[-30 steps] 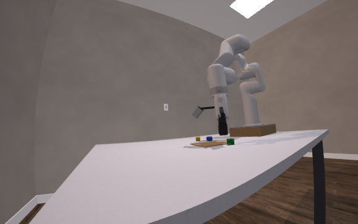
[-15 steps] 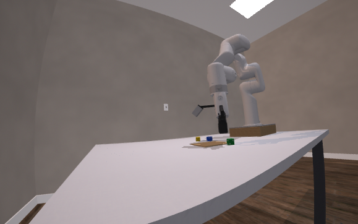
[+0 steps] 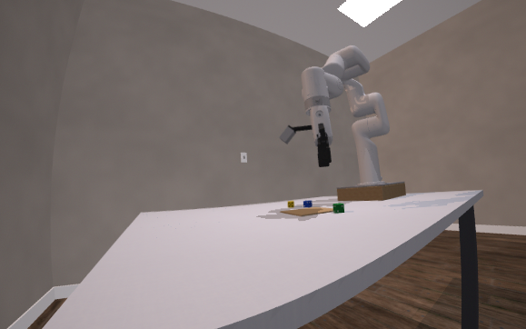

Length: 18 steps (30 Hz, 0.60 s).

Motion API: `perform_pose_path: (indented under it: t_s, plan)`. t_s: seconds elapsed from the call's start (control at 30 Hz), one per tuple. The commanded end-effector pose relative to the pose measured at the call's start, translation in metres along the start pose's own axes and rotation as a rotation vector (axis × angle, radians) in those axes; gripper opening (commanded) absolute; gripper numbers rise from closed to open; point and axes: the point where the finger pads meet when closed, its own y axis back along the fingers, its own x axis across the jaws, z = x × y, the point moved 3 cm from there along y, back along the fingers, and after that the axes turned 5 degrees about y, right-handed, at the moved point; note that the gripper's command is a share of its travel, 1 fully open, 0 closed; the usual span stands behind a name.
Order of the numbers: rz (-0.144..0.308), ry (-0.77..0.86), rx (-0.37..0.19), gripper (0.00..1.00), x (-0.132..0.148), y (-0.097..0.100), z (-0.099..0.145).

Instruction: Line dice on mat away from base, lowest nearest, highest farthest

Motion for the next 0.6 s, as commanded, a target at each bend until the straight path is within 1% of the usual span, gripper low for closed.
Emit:
perform_pose_path:
  t_s: [0.0, 0.37, 0.43, 0.53, 0.57]
  plan:
    - [0.001, 0.000, -0.001, 1.00, 0.000, 0.013, 0.000]
    - [0.001, 0.003, -0.001, 1.00, 0.000, 0.014, 0.001]
    - [0.001, 0.055, -0.001, 1.00, 0.001, 0.013, 0.006]
    - [0.001, 0.205, -0.001, 1.00, 0.004, 0.009, 0.024]
    - [0.001, 0.205, -0.001, 1.00, 0.004, 0.009, 0.024]
